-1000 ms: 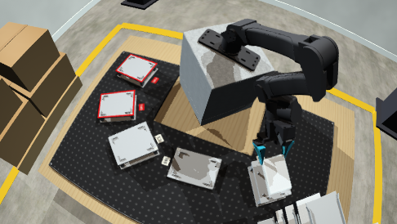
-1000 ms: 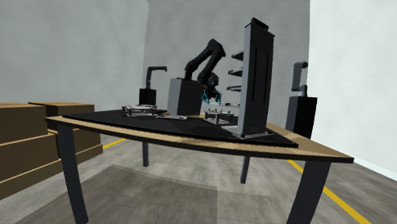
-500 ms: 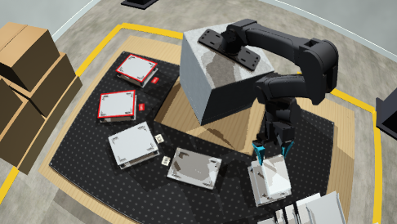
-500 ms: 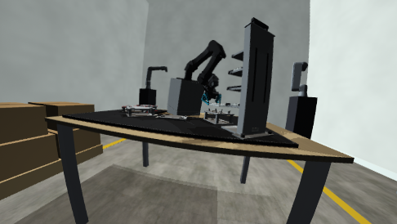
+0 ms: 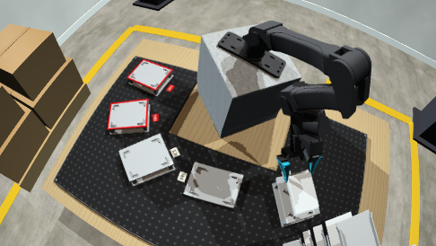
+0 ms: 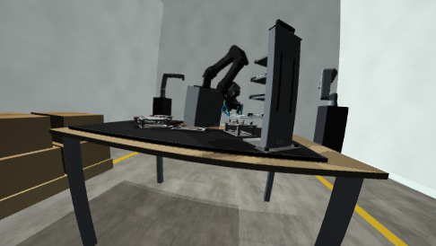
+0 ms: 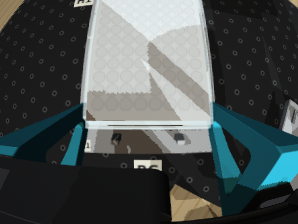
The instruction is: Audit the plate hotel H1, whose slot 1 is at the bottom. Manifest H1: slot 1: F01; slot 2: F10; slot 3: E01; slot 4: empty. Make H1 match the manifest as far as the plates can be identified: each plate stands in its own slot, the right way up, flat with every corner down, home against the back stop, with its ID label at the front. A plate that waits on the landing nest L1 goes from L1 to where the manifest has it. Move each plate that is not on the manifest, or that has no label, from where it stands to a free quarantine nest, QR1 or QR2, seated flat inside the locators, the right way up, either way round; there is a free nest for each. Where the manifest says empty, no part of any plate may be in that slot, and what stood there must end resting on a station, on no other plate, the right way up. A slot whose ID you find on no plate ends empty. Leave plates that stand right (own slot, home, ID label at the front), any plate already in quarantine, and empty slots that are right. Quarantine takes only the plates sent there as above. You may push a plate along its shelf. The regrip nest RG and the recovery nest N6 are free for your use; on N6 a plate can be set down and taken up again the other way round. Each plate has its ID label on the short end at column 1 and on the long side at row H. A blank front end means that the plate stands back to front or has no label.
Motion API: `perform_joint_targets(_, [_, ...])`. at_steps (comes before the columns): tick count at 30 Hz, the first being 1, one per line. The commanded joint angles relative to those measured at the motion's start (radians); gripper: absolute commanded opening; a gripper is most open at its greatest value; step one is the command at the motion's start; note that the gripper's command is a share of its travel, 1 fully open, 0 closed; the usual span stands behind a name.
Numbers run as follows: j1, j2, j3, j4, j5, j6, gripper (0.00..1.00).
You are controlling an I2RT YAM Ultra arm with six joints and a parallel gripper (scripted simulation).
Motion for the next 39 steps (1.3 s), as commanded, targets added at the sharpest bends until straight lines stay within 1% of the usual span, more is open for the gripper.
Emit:
perform_joint_targets(1, [-0.003,-0.002,0.002,0.021,0.001,-0.001,0.86])
perform_joint_targets(39, [-0.005,0.083,0.051,0.057,-0.001,-0.003,0.86])
